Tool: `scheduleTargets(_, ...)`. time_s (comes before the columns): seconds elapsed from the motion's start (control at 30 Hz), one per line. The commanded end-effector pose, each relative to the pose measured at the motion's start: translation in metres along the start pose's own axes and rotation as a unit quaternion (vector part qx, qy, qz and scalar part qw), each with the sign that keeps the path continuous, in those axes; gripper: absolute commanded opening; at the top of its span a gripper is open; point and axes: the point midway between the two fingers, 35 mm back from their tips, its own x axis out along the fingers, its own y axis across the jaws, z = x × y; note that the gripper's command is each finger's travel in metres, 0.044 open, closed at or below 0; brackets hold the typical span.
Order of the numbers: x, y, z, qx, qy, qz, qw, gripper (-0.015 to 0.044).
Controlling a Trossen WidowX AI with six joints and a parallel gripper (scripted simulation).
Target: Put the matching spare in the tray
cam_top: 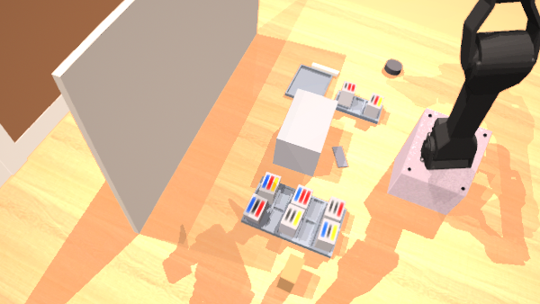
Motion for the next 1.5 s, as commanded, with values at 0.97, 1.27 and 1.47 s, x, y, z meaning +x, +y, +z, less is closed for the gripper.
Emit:
scheduleTargets(0.97, 0.216, -0.021, -0.212, -0.449, 0.416, -0.118, 0.782, 0.044)
scheduleTargets(1.27, 0.211, -0.015, -0.232, -0.502, 0.423, -0.092, 0.749, 0.044)
scheduleTargets(1.47, 0.182, -0.008, -0.312, -0.693, 0.431, 0.027, 0.577, 0.044)
